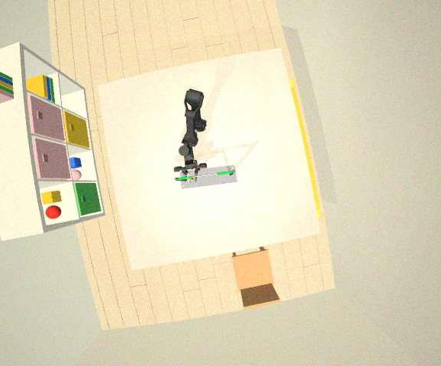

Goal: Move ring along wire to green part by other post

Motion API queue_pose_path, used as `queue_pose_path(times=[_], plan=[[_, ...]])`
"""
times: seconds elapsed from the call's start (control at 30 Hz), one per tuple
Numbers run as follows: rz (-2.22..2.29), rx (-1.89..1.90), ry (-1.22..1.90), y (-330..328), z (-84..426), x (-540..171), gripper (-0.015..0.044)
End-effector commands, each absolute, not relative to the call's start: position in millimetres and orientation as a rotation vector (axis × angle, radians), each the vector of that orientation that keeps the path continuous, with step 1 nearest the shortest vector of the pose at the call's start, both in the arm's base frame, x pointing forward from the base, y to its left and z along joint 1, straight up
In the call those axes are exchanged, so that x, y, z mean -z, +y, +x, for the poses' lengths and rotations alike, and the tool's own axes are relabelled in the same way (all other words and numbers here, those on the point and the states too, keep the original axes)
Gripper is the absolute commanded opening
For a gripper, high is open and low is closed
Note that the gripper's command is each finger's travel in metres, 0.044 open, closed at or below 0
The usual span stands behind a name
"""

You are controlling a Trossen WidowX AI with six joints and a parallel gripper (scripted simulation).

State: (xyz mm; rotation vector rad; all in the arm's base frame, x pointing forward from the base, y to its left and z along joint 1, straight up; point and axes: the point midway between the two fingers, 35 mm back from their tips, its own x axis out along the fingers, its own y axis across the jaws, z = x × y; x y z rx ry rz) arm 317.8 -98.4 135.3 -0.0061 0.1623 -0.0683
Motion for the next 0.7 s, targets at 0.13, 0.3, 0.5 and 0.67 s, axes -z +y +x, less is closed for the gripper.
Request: queue_pose_path(times=[0.13,0.3,0.5,0.67], plan=[[-0.001,0.071,0.157,-98.2,331.2,-132.0,0.016],[-0.001,0.071,0.157,-98.1,332.4,-131.5,0.016],[-0.001,0.071,0.157,-98.1,332.4,-131.5,0.016],[-0.001,0.071,0.157,-98.1,332.4,-131.5,0.016]])
